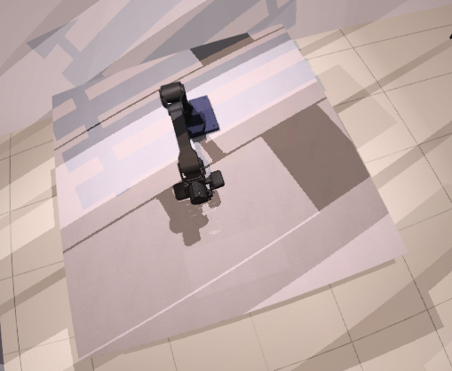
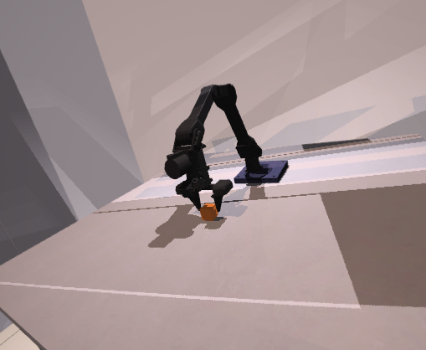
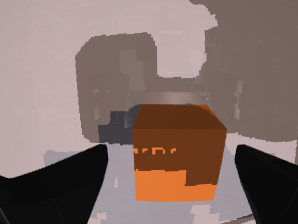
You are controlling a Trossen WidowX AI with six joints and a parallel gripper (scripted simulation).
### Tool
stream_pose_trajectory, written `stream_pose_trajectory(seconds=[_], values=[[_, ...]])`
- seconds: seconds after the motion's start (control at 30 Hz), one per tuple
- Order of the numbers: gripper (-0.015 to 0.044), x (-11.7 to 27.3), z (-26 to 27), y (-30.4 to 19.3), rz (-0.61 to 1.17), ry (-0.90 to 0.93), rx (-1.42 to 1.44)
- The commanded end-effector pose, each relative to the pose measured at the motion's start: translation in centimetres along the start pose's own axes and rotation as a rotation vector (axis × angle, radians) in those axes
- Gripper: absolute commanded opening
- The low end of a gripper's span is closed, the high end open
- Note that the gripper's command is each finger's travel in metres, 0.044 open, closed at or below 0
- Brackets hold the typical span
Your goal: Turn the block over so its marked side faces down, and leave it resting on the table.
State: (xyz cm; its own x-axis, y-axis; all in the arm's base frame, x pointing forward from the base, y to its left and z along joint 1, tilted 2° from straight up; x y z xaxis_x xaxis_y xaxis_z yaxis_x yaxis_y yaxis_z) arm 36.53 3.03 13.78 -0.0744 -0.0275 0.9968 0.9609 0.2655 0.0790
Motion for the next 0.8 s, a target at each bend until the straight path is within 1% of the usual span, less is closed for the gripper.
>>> stream_pose_trajectory(seconds=[0.0,0.1,0.67,0.73,0.77], values=[[0.0256,-0.09,-0.02,-0.01,0.0,-0.005,-0.001],[0.0177,-0.09,-0.02,-0.01,0.0,-0.005,-0.001],[0.0064,-0.09,-0.02,-0.01,0.0,-0.005,-0.001],[0.0012,0.29,-0.02,0.0,0.0,-0.005,-0.001],[0.0,0.77,-0.02,0.02,0.0,-0.005,-0.001]])
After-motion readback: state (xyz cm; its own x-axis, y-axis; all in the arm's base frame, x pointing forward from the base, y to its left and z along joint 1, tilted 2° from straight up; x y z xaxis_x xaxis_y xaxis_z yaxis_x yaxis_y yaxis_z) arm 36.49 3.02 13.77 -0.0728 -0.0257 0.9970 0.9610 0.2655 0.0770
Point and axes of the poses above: the point midway between the two fingers, 35 mm back from their tips, its own x axis back along the fingers, its own z axis across the jaws, y = z × x, the point moved 8 cm from there along x, back along the fingers, and after that the axes turned 7 degrees about x, right-handed, at the moved point
